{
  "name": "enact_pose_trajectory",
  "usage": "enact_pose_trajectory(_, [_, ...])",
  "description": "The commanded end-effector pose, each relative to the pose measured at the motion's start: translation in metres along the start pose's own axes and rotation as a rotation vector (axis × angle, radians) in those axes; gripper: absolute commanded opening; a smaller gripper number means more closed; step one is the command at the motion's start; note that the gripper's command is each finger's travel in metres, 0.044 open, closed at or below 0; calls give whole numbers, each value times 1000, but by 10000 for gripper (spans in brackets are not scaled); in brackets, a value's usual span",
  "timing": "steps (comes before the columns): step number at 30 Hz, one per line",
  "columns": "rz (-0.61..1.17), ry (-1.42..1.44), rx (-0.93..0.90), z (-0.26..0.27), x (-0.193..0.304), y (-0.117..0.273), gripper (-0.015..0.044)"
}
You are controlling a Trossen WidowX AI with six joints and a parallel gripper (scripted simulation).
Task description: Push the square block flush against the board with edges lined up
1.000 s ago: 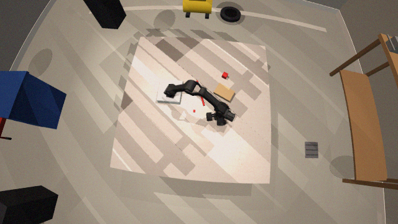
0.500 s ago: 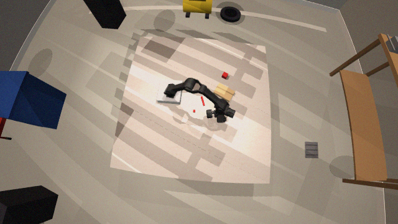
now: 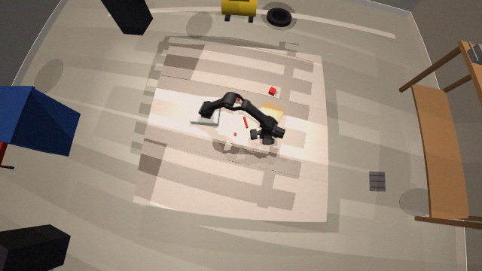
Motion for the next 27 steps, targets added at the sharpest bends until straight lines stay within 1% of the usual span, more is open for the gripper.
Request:
enact_pose_trajectory(1, [8,5,1,1,11,-2,0])
enact_pose_trajectory(10, [9,5,1,3,20,-2,0])
enact_pose_trajectory(27, [7,5,1,6,-5,-2,0])
Point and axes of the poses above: the point midway between the two fingers, 35 mm back from their tips, its own y axis back along the fingers, its own z axis across the jaws, x = y × z, the point moved 1 cm from there along y, back along the fingers, and after that the axes turned 5 degrees about -y, right-handed, at the moved point
